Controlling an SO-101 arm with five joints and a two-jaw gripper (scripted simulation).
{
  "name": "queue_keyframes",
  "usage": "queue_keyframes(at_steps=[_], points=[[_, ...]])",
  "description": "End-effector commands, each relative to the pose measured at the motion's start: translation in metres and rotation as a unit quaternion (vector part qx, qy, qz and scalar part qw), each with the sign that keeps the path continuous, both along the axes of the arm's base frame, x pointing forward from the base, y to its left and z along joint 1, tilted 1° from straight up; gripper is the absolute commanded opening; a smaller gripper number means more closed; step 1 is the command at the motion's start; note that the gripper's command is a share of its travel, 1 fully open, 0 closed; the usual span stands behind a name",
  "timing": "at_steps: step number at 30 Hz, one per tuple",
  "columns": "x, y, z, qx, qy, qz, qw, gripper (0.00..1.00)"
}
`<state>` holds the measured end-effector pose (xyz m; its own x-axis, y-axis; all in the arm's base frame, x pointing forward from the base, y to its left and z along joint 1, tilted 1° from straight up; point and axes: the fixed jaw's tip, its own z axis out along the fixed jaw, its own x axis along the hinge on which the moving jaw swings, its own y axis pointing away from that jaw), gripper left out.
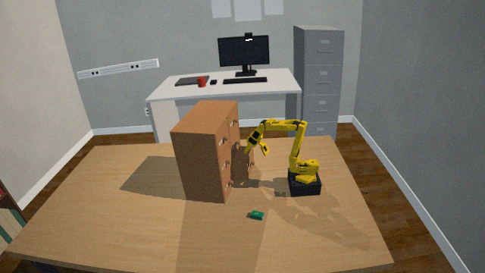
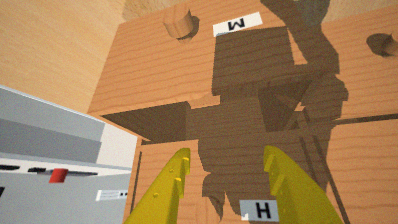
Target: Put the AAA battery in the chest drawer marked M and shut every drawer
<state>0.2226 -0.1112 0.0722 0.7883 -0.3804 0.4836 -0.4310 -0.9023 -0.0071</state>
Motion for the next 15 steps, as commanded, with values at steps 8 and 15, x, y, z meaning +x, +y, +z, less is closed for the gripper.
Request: queue_keyframes(at_steps=[8, 15], points=[[-0.022, 0.009, 0.004, 0.002, -0.005, -0.007, 1.0, 0.23], [-0.029, 0.013, 0.004, 0.002, -0.005, -0.007, 1.0, 0.23]])
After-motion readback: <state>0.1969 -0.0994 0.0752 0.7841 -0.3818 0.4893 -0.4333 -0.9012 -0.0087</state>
